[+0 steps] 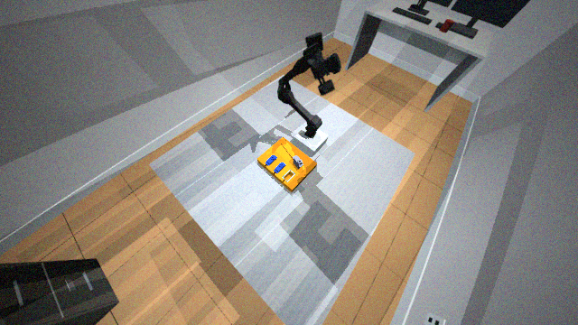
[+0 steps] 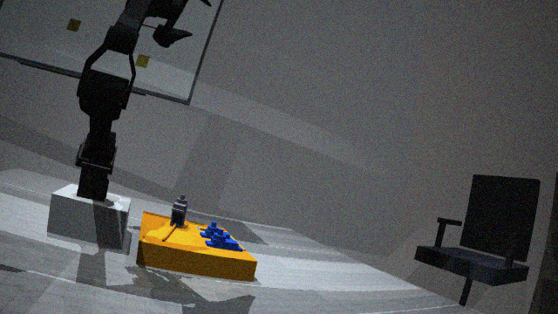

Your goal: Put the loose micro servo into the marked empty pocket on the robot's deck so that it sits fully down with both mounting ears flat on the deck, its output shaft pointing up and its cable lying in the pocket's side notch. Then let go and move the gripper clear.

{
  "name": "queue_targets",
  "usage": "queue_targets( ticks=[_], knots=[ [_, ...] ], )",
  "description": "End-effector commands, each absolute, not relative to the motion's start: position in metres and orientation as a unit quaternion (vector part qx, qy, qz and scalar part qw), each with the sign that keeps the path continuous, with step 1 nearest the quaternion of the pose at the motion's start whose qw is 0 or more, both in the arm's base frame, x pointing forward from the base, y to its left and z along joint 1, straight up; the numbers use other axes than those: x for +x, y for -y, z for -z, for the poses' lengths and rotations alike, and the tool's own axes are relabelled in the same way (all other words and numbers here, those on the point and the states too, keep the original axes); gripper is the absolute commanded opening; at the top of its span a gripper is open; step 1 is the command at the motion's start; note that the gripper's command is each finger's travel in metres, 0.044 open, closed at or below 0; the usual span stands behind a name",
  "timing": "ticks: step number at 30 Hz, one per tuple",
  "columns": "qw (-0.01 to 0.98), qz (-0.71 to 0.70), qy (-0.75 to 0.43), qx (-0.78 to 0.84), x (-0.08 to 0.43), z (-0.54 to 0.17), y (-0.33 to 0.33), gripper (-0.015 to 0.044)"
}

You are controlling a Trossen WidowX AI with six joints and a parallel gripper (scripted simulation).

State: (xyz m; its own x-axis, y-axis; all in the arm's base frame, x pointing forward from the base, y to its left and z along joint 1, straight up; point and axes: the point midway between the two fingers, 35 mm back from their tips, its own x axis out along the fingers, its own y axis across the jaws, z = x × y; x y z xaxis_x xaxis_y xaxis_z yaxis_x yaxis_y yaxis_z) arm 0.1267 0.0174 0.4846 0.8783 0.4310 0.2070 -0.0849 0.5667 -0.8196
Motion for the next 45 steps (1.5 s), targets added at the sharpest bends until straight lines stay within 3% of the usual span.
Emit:
queue_targets(
  ticks=[1, 45],
  knots=[
    [0.869, -0.158, 0.187, -0.431, 0.127, -0.481, -0.029, 0.0440],
    [0.961, -0.188, -0.054, -0.197, 0.180, -0.395, -0.119, 0.0440]
  ],
)
